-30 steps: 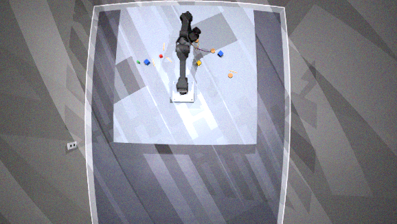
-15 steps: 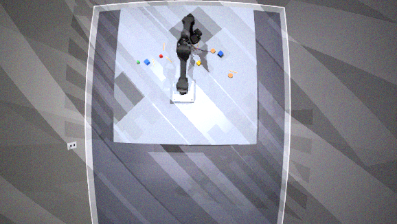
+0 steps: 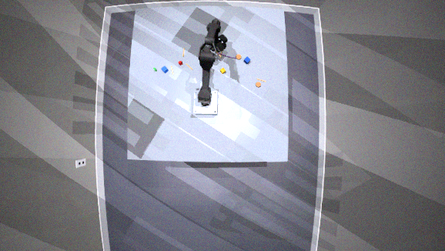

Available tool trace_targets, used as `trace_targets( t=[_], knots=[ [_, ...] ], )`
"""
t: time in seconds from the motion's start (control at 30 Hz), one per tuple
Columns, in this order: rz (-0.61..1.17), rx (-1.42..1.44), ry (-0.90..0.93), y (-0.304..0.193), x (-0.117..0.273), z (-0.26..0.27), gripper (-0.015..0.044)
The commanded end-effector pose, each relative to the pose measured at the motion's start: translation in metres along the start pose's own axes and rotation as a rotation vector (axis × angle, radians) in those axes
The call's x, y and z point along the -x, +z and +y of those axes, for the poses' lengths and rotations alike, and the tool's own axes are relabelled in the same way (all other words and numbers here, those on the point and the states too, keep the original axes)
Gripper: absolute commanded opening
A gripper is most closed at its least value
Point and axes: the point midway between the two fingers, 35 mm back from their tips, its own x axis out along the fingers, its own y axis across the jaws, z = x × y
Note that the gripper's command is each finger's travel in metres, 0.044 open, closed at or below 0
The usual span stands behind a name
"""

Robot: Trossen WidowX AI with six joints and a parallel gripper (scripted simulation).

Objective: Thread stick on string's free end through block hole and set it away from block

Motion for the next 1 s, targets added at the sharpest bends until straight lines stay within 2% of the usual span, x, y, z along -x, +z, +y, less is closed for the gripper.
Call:
trace_targets(
  t=[0.0, 0.4, 0.97],
  knots=[
    [0.024, 0.005, 0.000, 0.003, -0.006, 0.000, 0.0000],
    [0.074, 0.012, 0.011, 0.008, -0.017, 0.001, 0.0000],
    [0.075, 0.018, 0.011, -0.014, -0.015, 0.002, 0.0000]
  ],
)
